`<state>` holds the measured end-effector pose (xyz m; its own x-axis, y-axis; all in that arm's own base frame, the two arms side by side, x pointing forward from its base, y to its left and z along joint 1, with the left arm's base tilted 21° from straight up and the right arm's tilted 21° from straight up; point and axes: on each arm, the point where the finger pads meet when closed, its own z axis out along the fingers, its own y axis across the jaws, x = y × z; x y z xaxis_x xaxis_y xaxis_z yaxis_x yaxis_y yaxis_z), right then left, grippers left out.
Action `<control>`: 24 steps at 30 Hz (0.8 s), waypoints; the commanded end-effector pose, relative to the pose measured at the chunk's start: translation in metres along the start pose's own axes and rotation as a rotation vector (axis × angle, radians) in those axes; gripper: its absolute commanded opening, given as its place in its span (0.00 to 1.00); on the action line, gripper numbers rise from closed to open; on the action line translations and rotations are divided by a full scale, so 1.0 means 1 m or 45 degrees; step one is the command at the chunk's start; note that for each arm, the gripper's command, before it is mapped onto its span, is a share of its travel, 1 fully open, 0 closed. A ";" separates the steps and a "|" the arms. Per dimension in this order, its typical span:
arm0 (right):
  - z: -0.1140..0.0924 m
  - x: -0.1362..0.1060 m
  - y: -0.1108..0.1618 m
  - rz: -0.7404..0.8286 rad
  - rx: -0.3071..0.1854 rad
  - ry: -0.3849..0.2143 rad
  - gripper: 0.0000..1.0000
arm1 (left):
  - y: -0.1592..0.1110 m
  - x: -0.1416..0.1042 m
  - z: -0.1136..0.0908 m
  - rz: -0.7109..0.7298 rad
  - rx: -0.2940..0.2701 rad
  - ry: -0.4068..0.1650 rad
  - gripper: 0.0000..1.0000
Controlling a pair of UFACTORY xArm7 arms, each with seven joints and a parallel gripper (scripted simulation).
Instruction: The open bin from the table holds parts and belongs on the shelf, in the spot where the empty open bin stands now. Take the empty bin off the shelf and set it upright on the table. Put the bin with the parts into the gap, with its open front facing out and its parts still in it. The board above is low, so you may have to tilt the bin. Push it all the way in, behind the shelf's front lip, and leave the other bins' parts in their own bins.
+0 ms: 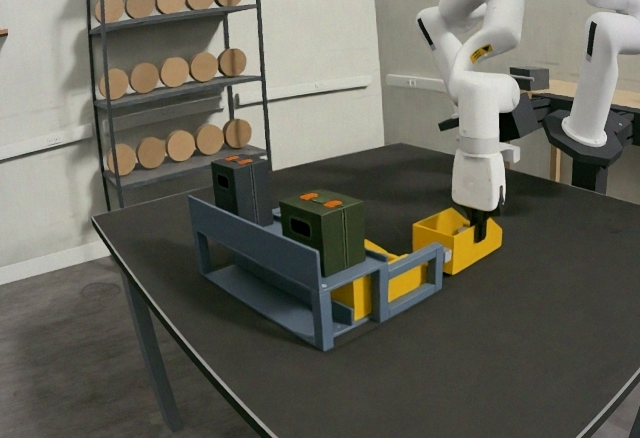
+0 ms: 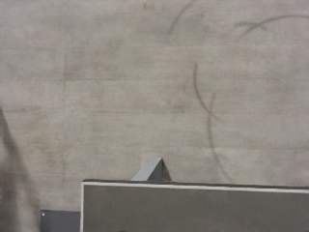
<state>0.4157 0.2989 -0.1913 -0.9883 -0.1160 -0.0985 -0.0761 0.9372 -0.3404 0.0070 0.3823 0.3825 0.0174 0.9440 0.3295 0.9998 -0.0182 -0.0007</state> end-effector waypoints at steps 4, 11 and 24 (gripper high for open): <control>-0.002 -0.002 0.002 0.000 -0.005 -0.006 0.00 | 0.000 0.001 -0.002 -0.001 -0.001 0.005 1.00; -0.002 -0.002 0.002 0.000 -0.005 -0.006 0.00 | 0.000 0.001 -0.002 -0.001 -0.001 0.005 1.00; 0.005 -0.002 0.002 0.000 -0.005 -0.006 0.00 | 0.000 0.001 -0.002 -0.001 -0.001 0.005 1.00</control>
<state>0.4164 0.2972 -0.1960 -0.9884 -0.1160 -0.0985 -0.0761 0.9372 -0.3405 0.0070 0.3823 0.3825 0.0174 0.9440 0.3295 0.9998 -0.0182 -0.0007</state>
